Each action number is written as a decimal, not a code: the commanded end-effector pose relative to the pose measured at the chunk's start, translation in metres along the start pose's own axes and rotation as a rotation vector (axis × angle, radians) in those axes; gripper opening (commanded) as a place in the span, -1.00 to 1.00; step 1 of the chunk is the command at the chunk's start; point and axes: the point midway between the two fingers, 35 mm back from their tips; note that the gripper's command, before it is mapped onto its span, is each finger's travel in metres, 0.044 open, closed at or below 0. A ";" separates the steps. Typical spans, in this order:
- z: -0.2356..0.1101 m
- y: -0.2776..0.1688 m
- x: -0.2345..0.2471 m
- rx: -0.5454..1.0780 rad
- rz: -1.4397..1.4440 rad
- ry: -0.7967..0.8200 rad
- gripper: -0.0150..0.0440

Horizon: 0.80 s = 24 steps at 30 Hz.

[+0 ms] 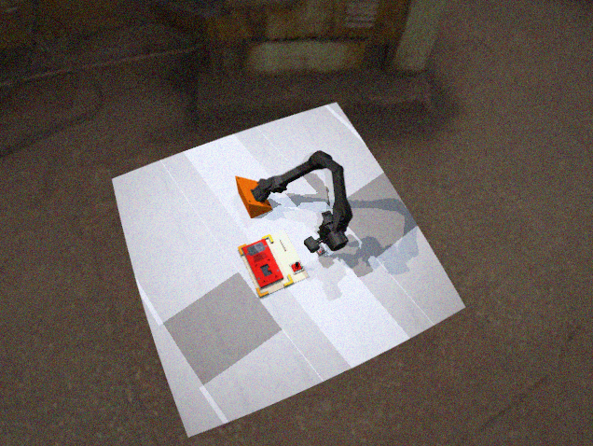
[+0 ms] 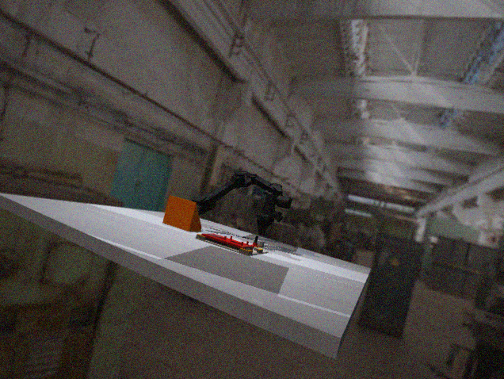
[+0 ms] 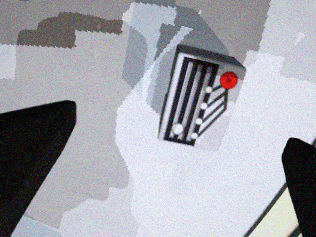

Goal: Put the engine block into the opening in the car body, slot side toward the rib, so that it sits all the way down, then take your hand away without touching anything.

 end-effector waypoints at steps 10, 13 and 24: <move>-0.002 -0.001 -0.013 -0.012 0.072 0.045 1.00; 0.004 -0.001 -0.012 -0.012 0.072 0.045 1.00; 0.022 -0.001 -0.011 -0.012 0.072 0.046 1.00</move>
Point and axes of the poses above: the point midway between the two fingers, 35 mm back from their tips, its own z axis out along the fingers, its own x axis across the jaws, y = z × x, and after that the axes turned 3 degrees about z, right-handed
